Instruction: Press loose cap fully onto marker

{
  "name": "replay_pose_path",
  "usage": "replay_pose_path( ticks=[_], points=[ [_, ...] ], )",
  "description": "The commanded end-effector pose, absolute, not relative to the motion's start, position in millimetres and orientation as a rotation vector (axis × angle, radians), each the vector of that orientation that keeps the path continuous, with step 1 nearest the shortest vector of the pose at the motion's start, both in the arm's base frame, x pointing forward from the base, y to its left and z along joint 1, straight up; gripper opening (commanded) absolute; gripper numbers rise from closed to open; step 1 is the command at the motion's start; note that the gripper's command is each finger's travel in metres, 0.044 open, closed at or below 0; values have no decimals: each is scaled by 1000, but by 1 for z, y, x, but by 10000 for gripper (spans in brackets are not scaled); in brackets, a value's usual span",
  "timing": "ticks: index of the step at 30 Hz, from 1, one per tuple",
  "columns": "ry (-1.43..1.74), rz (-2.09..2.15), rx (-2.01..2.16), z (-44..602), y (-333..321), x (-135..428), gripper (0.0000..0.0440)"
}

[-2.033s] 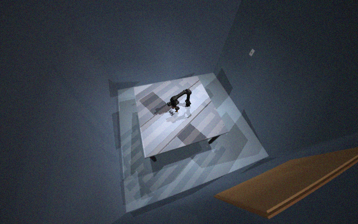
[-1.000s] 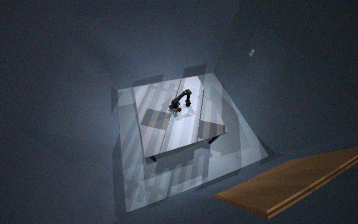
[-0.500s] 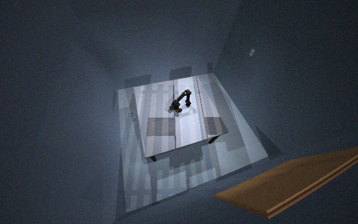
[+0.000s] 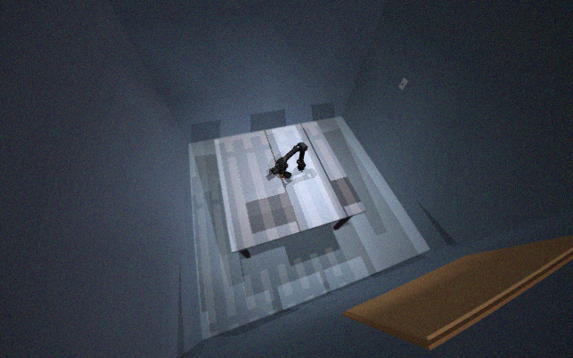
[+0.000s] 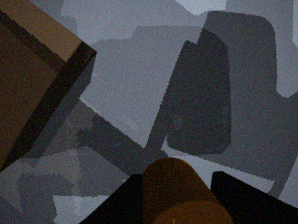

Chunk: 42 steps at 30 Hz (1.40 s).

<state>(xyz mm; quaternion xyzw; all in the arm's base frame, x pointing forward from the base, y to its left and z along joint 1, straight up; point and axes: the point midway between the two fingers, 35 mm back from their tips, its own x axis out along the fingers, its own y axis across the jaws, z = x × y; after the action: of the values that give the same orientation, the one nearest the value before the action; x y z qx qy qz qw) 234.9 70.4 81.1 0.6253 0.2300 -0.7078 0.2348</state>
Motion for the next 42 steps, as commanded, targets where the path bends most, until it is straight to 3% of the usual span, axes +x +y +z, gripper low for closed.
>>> replay_pose_path(
  ticks=[1,22,42],
  points=[
    [628,-1910,1738,93,69,241,55],
    [573,-1894,1865,153,26,253,46],
    [467,-2005,1927,170,-29,242,17]
  ],
)
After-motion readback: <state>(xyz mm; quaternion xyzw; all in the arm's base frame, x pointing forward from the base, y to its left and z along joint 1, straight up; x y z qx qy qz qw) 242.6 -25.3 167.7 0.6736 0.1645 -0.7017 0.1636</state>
